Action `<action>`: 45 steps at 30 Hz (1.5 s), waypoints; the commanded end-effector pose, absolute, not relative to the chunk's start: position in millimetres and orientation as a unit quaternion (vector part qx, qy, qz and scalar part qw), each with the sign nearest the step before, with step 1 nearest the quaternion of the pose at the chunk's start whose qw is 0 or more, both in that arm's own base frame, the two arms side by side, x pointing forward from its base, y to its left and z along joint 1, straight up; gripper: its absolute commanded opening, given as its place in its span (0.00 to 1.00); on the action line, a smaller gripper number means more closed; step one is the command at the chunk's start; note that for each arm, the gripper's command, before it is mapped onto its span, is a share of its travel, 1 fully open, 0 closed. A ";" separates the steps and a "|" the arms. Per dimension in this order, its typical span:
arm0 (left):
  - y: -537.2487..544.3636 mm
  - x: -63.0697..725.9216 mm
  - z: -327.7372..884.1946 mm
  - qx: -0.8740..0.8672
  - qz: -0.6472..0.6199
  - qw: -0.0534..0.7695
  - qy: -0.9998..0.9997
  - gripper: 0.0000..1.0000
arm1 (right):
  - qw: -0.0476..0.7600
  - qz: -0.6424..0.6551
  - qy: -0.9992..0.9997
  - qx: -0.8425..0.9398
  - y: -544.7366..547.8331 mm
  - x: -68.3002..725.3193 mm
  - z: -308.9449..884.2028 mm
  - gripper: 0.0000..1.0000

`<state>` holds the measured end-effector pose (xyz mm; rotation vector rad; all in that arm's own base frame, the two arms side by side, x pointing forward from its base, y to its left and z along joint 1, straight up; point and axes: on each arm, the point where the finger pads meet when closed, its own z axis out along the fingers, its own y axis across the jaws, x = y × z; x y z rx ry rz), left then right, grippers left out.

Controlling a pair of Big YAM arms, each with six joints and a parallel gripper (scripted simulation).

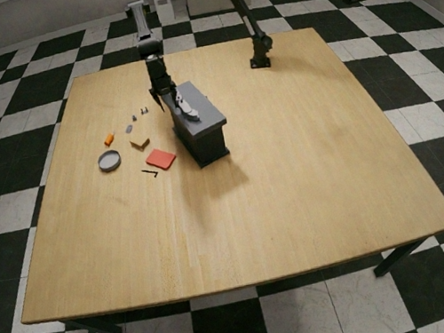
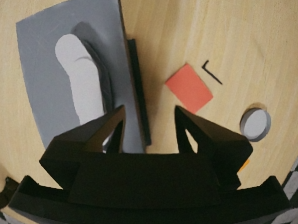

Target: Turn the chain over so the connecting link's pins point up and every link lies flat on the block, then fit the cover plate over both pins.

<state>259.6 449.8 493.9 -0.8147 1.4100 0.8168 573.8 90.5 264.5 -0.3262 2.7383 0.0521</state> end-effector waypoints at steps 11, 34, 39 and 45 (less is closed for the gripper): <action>444.6 259.5 533.8 -0.339 0.366 0.637 0.587 1.00 | 0.192 0.005 0.978 -0.081 29.8 565.9 251.4 0.49; 444.6 259.5 533.8 -0.339 0.366 0.637 0.587 1.00 | 0.056 -0.015 0.995 0.081 -162.5 409.6 105.2 0.49; 444.6 259.5 533.8 -0.339 0.366 0.637 0.587 1.00 | 0.037 -0.011 0.993 0.111 -181.4 371.0 83.6 0.49; 444.6 259.5 533.8 -0.339 0.366 0.637 0.587 1.00 | 0.030 -0.010 0.993 0.116 -179.8 361.1 76.6 0.49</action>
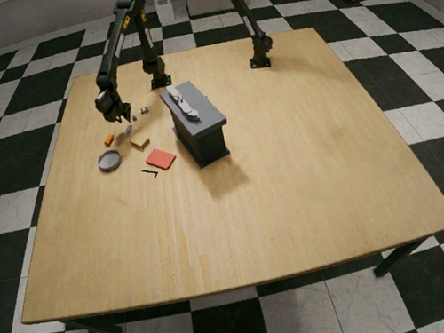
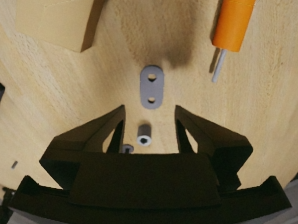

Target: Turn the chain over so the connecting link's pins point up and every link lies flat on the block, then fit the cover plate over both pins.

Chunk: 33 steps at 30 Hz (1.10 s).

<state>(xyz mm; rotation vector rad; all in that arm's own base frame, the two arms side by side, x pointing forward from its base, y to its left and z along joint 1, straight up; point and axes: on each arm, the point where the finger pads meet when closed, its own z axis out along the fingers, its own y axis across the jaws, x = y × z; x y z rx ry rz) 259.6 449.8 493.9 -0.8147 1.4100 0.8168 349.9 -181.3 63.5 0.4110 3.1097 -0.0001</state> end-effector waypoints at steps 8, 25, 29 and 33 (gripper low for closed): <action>444.6 259.5 533.8 -0.339 0.366 0.637 0.587 1.00 | 0.001 -0.002 0.989 0.149 -189.3 345.3 63.8 0.49; 444.6 259.5 533.8 -0.339 0.366 0.637 0.587 1.00 | 0.006 -0.003 0.991 0.134 -181.4 350.6 46.5 0.49; 444.6 259.5 533.8 -0.339 0.366 0.637 0.587 1.00 | 0.008 -0.004 0.991 0.134 -182.2 351.9 44.1 0.49; 444.6 259.5 533.8 -0.339 0.366 0.637 0.587 1.00 | 0.022 -0.009 0.990 0.136 -188.2 358.3 52.5 0.49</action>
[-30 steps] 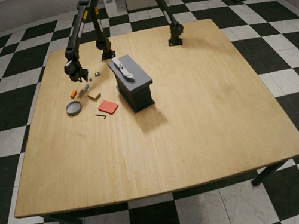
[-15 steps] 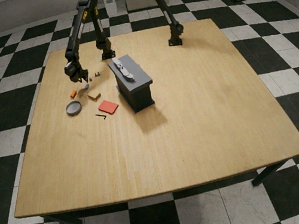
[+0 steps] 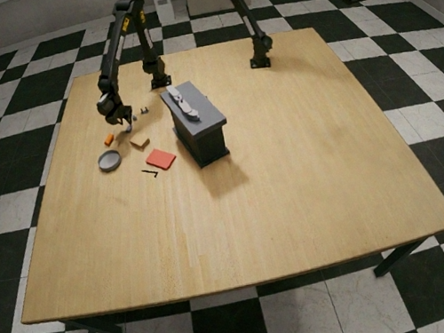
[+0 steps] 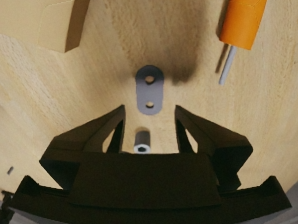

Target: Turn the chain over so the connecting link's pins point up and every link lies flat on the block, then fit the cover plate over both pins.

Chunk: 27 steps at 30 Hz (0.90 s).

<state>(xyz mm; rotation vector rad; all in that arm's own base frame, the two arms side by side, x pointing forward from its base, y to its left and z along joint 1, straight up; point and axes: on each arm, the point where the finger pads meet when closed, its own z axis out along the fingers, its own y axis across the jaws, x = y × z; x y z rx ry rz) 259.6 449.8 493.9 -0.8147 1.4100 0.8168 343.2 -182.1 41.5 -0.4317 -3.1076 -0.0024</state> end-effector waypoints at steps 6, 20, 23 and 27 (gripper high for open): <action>444.6 259.5 533.8 -0.339 0.366 0.637 0.587 1.00 | -0.006 0.003 -0.991 -0.133 -181.7 351.1 35.2 0.49; 444.6 259.5 533.8 -0.339 0.366 0.637 0.587 1.00 | -0.005 0.003 -0.991 -0.133 -181.5 350.1 22.8 0.49; 444.6 259.5 533.8 -0.339 0.366 0.637 0.587 1.00 | -0.006 0.003 -0.991 -0.133 -181.5 351.4 20.4 0.49; 444.6 259.5 533.8 -0.339 0.366 0.637 0.587 1.00 | -0.024 0.009 -0.991 -0.132 -185.1 359.4 32.2 0.49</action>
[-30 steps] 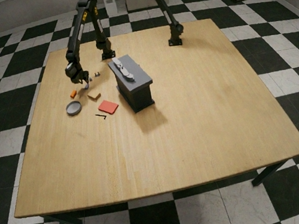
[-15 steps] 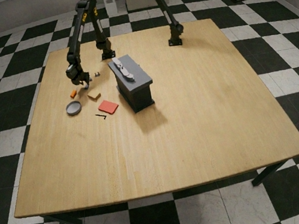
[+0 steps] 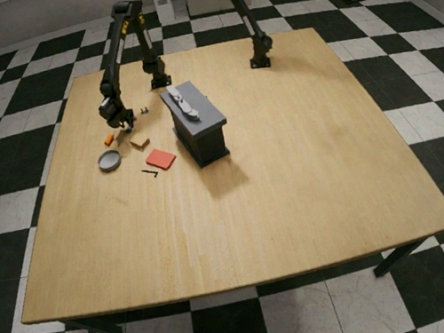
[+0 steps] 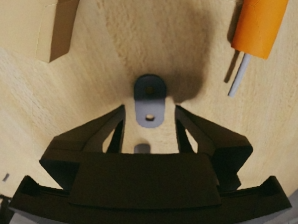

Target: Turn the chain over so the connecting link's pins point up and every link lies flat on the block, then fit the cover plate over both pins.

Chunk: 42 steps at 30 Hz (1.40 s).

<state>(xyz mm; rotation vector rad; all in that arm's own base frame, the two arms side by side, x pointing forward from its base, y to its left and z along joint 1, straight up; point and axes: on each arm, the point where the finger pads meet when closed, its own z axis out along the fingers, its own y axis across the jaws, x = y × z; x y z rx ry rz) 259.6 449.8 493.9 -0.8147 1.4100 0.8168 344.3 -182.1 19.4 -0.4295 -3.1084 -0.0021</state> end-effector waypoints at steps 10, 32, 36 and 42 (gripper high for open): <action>444.6 259.5 533.8 -0.339 0.366 0.637 0.587 1.00 | -0.009 0.004 -0.991 -0.132 -182.7 354.7 19.4 0.49; 444.6 259.5 533.8 -0.339 0.366 0.637 0.587 1.00 | -0.006 0.003 -0.991 -0.131 -180.4 350.1 17.3 0.49; 444.6 259.5 533.8 -0.339 0.366 0.637 0.587 1.00 | -0.002 0.001 -0.991 -0.131 -180.0 349.4 11.8 0.49; 444.6 259.5 533.8 -0.339 0.366 0.637 0.587 1.00 | -0.024 0.009 -0.991 -0.131 -189.0 367.1 23.4 0.49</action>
